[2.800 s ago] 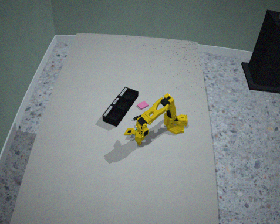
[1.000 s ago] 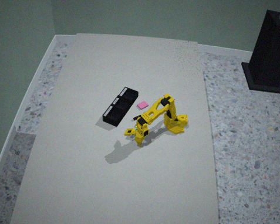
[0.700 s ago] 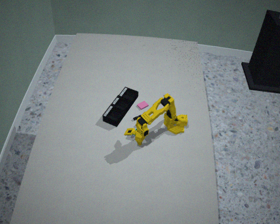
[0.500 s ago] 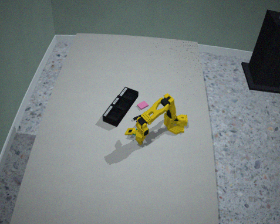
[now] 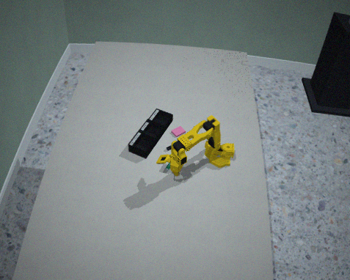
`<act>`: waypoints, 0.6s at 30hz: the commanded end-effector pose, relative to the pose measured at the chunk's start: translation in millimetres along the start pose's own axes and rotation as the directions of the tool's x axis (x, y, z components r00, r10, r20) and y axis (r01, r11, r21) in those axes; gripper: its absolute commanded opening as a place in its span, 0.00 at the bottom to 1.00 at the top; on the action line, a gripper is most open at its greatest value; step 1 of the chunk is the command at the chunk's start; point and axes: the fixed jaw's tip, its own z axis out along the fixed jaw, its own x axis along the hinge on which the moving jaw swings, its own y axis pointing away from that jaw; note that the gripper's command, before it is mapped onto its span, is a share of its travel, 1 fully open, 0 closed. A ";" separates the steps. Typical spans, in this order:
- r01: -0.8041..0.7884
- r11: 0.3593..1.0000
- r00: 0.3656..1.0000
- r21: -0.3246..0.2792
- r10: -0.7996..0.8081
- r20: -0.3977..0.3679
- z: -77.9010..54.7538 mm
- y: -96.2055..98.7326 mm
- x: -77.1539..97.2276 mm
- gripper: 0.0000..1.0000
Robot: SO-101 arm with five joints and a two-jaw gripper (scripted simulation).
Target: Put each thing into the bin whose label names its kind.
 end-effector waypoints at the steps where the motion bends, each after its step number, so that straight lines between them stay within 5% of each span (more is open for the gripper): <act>1: 0.002 0.998 0.999 -0.066 0.000 0.037 -17.4 6.4 -3.3 0.00; 18: -0.018 0.997 0.999 -0.075 0.021 0.043 -21.4 -12.2 -21.3 0.00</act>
